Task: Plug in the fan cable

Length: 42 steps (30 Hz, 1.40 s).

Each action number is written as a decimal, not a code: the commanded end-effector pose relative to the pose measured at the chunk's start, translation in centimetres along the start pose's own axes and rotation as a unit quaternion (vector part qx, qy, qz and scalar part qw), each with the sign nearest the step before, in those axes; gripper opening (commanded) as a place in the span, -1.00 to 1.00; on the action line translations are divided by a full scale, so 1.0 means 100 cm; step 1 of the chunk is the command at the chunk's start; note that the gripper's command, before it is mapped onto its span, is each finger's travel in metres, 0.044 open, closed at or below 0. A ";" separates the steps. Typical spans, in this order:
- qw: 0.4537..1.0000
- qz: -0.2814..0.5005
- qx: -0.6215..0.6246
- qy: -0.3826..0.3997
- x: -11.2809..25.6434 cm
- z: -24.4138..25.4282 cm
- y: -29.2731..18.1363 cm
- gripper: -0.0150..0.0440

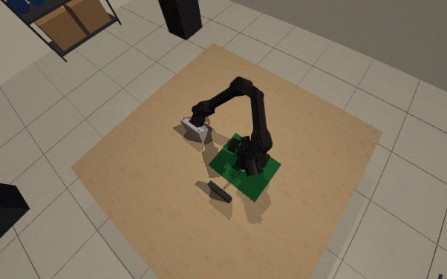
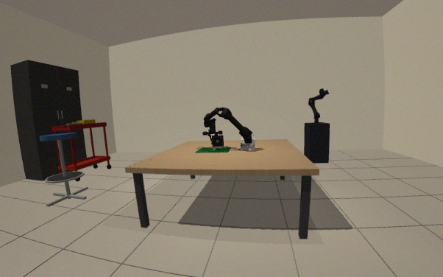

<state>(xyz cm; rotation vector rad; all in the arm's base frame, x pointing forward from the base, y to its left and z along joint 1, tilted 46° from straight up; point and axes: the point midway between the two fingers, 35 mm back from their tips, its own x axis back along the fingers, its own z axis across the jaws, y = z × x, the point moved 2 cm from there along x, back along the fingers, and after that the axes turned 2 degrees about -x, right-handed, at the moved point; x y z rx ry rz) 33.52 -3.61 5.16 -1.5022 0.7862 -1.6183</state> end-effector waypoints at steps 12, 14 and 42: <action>1.000 0.001 0.002 0.000 0.039 -0.004 -0.012 -0.49; 1.000 -0.002 0.013 0.000 0.039 -0.004 -0.012 -0.49; 0.917 -0.113 0.381 -0.043 0.035 -0.004 -0.033 -0.49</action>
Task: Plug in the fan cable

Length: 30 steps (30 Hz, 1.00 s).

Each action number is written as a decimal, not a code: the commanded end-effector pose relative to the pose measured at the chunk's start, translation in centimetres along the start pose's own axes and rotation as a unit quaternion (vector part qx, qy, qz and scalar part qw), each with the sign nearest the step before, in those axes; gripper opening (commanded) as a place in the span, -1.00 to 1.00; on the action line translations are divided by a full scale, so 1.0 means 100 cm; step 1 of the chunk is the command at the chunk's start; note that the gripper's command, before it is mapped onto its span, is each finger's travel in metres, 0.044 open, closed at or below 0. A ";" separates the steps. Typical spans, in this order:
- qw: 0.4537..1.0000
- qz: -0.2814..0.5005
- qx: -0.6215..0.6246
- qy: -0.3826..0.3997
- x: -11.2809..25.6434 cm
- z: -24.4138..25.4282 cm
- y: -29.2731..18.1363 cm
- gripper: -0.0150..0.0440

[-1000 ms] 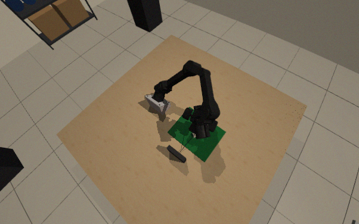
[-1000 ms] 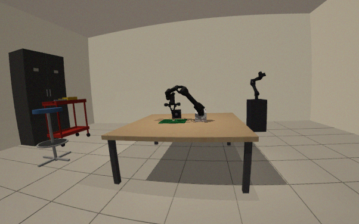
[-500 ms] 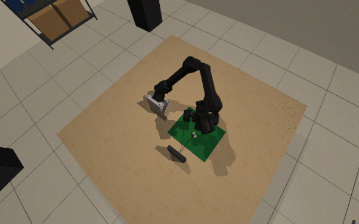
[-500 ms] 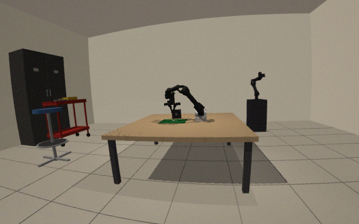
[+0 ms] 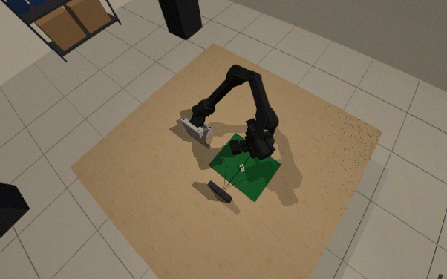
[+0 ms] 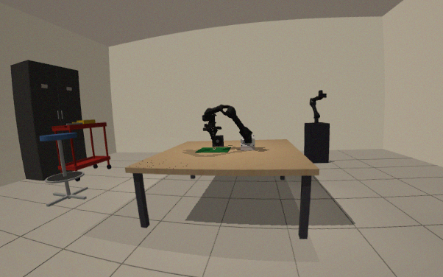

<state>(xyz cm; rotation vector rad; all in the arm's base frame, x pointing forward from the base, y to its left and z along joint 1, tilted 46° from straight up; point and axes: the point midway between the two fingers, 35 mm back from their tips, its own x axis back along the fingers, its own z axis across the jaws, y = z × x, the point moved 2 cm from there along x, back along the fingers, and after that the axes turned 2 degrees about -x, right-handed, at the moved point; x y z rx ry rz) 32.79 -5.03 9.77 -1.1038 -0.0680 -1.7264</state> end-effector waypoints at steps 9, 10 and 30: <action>0.998 -0.029 0.023 -0.044 -0.012 -0.004 -0.003 -0.49; 0.998 -0.033 0.024 -0.050 -0.013 -0.005 -0.003 -0.49; 0.981 -0.127 0.043 -0.137 -0.038 -0.012 -0.005 -0.49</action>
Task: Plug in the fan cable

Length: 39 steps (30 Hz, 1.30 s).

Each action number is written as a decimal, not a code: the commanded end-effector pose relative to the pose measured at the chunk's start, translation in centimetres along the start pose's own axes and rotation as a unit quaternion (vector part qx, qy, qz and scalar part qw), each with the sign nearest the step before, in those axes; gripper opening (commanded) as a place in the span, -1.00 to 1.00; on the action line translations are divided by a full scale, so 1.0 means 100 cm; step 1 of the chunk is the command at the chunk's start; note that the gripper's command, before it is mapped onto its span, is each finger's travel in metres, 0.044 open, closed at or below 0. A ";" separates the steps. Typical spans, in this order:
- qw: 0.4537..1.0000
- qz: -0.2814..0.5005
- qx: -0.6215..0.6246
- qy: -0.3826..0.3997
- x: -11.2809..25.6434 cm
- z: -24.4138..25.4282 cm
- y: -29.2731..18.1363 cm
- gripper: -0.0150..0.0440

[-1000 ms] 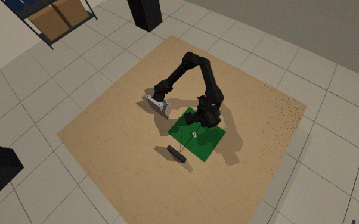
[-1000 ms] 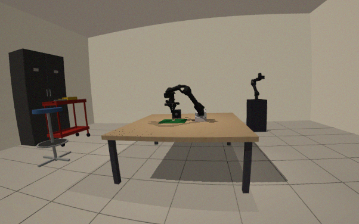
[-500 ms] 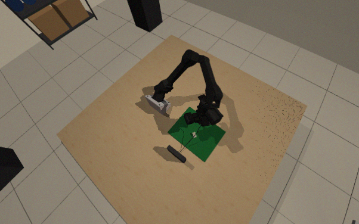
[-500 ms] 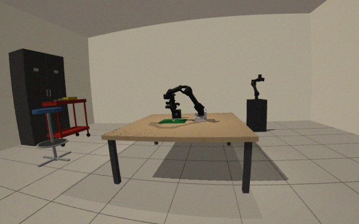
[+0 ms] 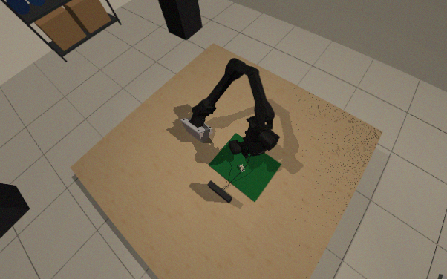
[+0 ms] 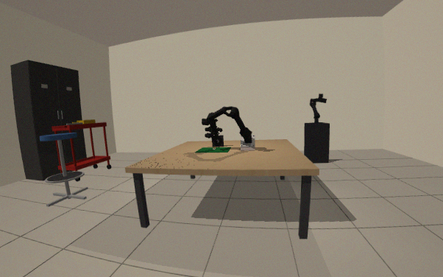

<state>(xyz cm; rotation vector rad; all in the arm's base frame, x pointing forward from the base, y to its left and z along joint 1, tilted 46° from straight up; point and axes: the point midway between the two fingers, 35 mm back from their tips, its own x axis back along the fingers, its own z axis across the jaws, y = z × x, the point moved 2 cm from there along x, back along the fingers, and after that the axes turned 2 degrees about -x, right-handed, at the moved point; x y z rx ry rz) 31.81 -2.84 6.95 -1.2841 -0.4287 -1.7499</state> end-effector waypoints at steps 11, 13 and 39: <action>0.996 -0.081 0.004 -0.047 -0.012 0.000 -0.004 -0.49; 0.994 -0.094 0.004 -0.051 -0.013 0.000 -0.004 -0.49; 0.962 -0.264 -0.009 -0.072 -0.021 0.006 -0.011 -0.49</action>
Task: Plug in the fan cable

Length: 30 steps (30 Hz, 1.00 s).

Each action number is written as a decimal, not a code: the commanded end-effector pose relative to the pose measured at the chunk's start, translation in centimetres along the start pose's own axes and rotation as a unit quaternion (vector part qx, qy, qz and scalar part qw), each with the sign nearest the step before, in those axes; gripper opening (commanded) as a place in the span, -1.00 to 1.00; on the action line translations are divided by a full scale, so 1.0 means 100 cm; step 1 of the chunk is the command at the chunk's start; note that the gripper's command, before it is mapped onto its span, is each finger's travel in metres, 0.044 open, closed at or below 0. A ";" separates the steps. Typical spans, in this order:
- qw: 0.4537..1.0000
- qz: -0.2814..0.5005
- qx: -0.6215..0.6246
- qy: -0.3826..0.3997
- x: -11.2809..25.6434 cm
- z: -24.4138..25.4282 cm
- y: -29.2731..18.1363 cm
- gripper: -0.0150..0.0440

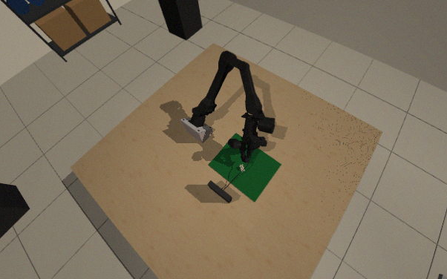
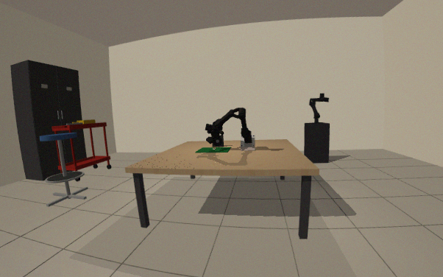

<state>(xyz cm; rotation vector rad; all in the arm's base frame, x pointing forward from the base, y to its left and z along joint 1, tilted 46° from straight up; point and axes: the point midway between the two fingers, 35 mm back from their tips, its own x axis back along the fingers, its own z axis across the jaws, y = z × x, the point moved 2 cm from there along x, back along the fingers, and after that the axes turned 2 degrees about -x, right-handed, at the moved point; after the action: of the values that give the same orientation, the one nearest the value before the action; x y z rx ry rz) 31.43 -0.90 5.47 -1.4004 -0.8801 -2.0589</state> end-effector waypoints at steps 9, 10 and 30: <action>0.996 -0.084 -0.023 0.007 0.004 0.003 -0.003 -0.49; 0.996 -0.090 -0.026 0.008 0.004 0.003 -0.004 -0.49; 0.971 -0.218 -0.083 0.055 0.019 0.006 -0.012 -0.49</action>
<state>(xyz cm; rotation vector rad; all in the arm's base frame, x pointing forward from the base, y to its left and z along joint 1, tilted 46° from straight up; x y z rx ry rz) 30.44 0.24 6.78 -1.2678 -1.0575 -2.5029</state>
